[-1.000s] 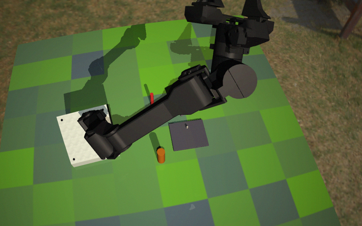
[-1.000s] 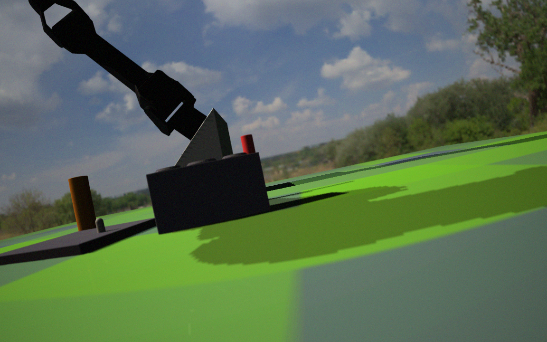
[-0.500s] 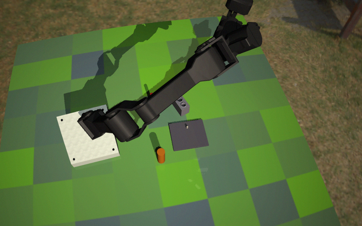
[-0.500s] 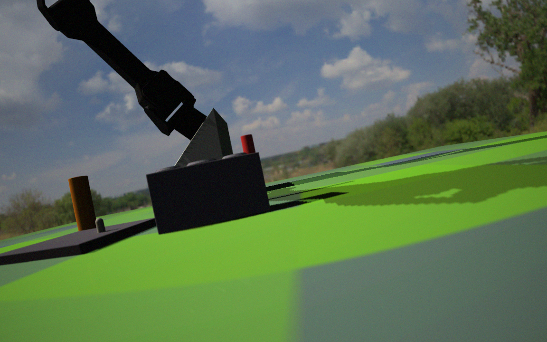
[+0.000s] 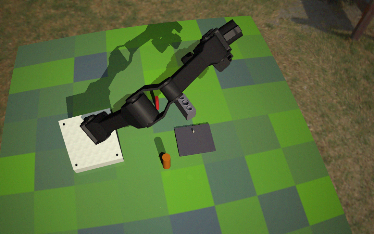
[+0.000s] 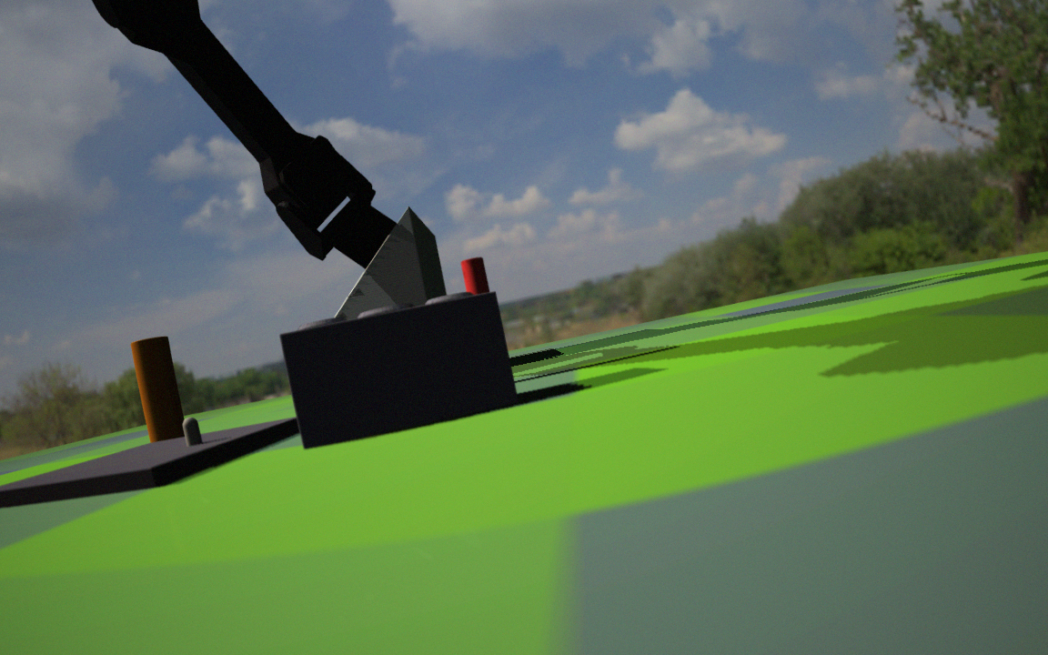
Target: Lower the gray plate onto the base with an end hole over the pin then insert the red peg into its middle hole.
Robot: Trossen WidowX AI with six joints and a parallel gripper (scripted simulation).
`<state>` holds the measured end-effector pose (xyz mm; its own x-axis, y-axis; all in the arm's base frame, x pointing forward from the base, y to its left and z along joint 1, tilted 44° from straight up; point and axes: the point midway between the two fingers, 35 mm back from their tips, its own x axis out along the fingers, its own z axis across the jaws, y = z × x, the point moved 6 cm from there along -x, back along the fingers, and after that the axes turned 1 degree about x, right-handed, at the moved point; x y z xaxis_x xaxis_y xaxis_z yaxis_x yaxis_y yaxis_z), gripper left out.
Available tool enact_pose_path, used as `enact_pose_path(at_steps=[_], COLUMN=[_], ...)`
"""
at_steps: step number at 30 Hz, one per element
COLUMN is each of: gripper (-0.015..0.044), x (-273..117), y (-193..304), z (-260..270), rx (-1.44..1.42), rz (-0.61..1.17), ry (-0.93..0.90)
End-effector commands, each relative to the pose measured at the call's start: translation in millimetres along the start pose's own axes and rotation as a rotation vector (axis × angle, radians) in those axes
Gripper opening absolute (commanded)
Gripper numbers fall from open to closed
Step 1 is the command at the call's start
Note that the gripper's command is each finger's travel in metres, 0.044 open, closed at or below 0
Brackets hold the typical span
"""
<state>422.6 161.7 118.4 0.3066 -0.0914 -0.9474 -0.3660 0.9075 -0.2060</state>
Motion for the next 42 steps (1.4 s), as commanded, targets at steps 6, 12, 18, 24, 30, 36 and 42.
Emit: enact_pose_path(at_steps=[6,12,18,24,30,36,42], gripper=[0.0440,0.0440,0.0440,0.0440,0.0440,0.0440,0.0440], x=[55,53,71,101,110,113,121], y=[-9,-14,-26,-46,-55,-57,-62], z=[-83,-103,-113,-133,-137,-139,-143], rx=[0.106,0.100,0.100,0.100,0.100,0.100,0.100], rz=[-0.458,-0.543,-0.542,-0.545,-0.546,-0.546,-0.546], ry=[0.438,0.486,0.485,0.486,0.486,0.486,0.486])
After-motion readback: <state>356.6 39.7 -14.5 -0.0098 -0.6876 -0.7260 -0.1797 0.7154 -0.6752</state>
